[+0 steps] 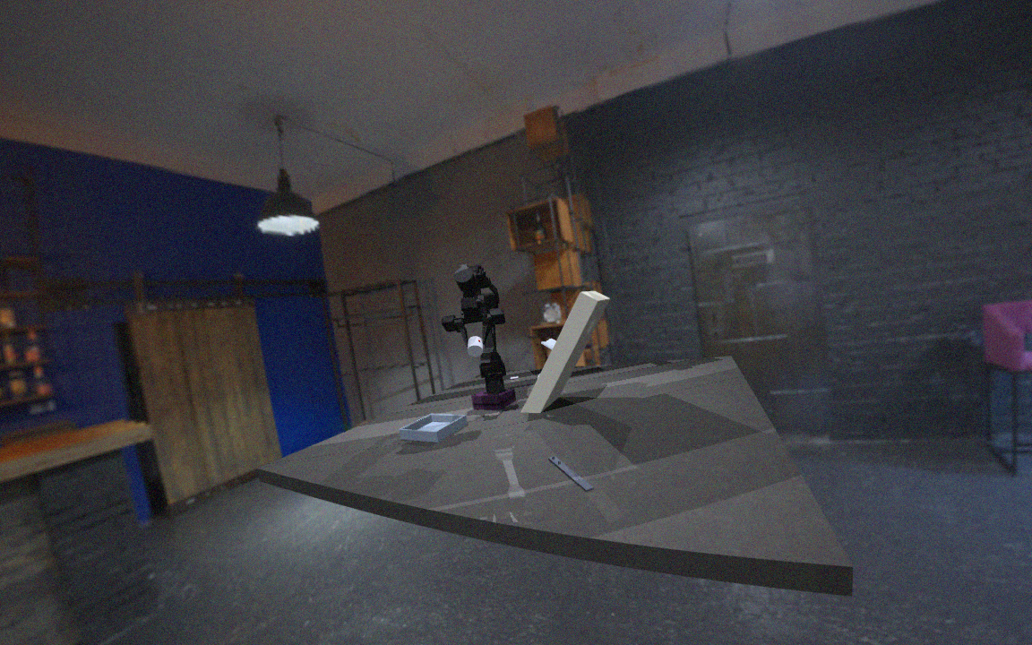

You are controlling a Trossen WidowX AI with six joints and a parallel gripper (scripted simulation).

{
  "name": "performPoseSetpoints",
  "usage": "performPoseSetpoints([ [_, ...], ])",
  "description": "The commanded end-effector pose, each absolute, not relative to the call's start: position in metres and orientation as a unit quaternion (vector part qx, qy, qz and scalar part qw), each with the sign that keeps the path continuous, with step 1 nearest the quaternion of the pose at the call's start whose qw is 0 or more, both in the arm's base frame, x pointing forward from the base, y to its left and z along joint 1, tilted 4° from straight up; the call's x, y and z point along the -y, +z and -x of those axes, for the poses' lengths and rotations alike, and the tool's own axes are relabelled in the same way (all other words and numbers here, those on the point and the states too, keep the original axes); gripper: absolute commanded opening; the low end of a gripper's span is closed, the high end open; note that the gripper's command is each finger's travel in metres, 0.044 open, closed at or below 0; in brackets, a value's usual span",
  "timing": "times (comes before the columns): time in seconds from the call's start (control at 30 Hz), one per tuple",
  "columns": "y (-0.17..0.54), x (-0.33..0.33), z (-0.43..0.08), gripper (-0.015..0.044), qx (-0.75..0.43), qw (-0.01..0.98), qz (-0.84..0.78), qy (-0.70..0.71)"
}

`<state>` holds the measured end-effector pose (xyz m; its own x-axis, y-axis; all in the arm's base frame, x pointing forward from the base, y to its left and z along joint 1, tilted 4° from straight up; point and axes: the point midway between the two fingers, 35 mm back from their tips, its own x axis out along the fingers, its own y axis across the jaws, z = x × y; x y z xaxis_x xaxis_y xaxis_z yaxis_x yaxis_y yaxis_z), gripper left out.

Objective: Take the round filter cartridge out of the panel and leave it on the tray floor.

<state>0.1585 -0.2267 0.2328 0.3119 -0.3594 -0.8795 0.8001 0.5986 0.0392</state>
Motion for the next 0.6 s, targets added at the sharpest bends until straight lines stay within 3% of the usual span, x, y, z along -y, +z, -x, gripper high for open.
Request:
performPoseSetpoints([
  [0.0,0.225,0.236,-0.149,0.0,-0.443,0.762,-0.254,-0.398],
  [0.57,0.155,0.278,-0.072,0.0,-0.402,0.683,-0.317,-0.52],
])
